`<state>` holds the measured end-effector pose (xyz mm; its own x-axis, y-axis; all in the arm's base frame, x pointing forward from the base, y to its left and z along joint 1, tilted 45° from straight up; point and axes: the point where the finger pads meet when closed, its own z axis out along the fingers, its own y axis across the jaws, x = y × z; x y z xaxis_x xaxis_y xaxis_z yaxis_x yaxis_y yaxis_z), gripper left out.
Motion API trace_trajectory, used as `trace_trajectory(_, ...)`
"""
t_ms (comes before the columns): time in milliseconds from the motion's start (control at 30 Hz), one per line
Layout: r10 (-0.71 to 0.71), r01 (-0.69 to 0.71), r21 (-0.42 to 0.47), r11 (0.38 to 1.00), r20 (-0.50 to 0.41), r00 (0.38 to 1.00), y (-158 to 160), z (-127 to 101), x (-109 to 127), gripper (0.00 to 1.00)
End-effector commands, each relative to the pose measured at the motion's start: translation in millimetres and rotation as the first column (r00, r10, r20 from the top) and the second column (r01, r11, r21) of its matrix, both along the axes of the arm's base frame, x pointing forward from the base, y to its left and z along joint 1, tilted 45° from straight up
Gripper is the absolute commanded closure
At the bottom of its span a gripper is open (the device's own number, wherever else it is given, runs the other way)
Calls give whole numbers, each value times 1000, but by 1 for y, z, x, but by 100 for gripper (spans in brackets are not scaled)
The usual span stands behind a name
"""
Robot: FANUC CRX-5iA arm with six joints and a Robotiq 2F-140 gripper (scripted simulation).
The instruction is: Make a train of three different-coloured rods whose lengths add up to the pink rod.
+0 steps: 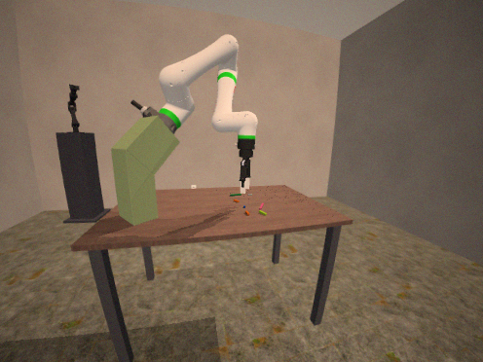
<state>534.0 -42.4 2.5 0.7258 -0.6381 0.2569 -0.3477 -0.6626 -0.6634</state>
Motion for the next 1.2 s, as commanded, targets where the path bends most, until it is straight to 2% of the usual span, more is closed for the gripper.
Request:
trace_trajectory(0,0,0,0,1000,0,1000,0,0,0,0)
trace_trajectory(400,3,-3,-1,1000,-2,1000,4,3,3,0)
trace_trajectory(467,19,-19,-8,1000,-12,1000,28,20,20,0)
trace_trajectory(533,19,-19,-8,1000,-12,1000,28,20,20,0)
trace_trajectory(567,26,-26,-13,1000,-16,1000,42,30,29,0)
trace_trajectory(1033,47,-47,-36,998,-7,999,125,94,69,0)
trace_trajectory(1100,47,-47,-36,998,-7,999,125,94,69,0)
trace_trajectory(1133,48,-47,-39,998,1,999,144,109,75,0)
trace_trajectory(1167,48,-47,-39,998,3,999,149,113,77,0)
